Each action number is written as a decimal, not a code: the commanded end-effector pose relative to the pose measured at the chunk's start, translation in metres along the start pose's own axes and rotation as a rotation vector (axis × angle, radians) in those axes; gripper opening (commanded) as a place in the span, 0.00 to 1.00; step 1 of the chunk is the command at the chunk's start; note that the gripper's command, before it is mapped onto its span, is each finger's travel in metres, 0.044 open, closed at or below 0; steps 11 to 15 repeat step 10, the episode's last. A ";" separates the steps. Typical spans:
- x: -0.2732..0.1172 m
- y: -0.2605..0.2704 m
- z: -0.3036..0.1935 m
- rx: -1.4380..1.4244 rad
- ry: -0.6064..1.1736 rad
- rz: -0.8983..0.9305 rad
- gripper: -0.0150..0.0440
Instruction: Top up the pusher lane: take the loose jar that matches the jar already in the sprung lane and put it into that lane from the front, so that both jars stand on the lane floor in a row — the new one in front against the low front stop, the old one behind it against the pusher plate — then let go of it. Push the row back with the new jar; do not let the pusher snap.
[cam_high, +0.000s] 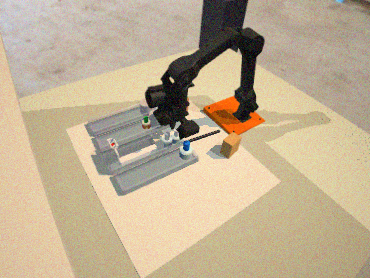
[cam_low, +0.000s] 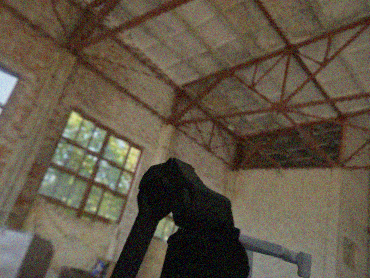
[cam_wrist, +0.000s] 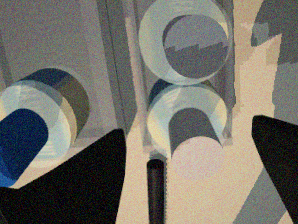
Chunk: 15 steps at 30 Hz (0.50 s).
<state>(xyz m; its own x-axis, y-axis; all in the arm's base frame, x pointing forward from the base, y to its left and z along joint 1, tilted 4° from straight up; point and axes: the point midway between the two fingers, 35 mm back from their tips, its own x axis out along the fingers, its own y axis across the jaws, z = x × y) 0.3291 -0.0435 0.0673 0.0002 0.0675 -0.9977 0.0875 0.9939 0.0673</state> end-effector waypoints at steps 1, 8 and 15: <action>-0.002 0.000 -0.005 0.002 0.002 -0.002 0.74; -0.004 -0.001 -0.029 0.003 0.003 -0.002 0.74; -0.004 -0.001 -0.036 0.003 0.004 -0.002 0.74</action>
